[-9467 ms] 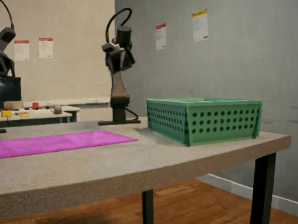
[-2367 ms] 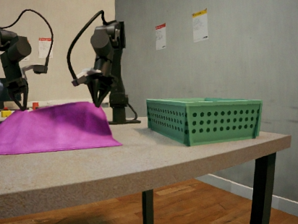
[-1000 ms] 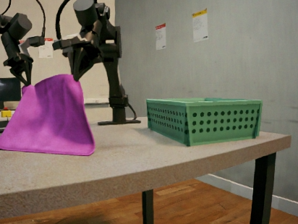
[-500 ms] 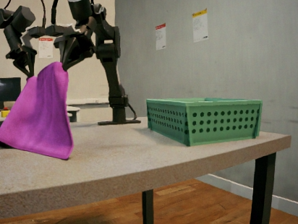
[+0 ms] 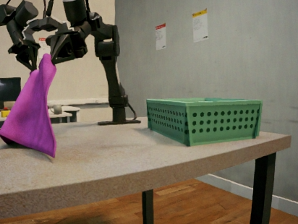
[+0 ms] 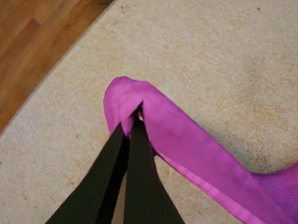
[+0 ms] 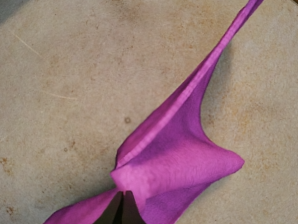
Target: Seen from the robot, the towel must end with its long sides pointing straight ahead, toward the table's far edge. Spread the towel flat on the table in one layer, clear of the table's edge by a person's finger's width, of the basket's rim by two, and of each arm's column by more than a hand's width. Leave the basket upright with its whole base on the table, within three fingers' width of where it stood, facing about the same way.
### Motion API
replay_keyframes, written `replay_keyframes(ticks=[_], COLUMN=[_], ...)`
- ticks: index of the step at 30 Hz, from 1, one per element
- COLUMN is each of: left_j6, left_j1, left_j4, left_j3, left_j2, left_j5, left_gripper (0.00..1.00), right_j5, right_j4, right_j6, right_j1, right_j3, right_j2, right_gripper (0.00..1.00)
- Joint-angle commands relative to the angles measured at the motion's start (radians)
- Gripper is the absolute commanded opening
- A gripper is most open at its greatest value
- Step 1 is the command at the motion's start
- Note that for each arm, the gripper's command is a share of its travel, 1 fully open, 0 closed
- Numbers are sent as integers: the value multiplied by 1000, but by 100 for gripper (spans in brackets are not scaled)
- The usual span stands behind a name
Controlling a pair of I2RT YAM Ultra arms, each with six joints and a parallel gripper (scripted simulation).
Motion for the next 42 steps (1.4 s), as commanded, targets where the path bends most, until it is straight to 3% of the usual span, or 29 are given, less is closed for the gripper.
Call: replay_keyframes(ticks=[1,4,17,42], left_j6=[-42,-42,-91,-99], left_j1=[-12,2,-36,-31], left_j4=[118,138,200,193], left_j3=[-12,1,99,135], left_j2=[16,15,74,96], left_j5=[-39,-43,-78,-87], left_gripper=[0,0,0,0], right_j5=[12,5,36,31], right_j4=[-4,2,-15,-19], right_j6=[41,42,109,118], right_j1=[16,16,26,28], right_j3=[56,58,129,145], right_j2=[14,-20,53,49], right_gripper=[0,0,0,0])
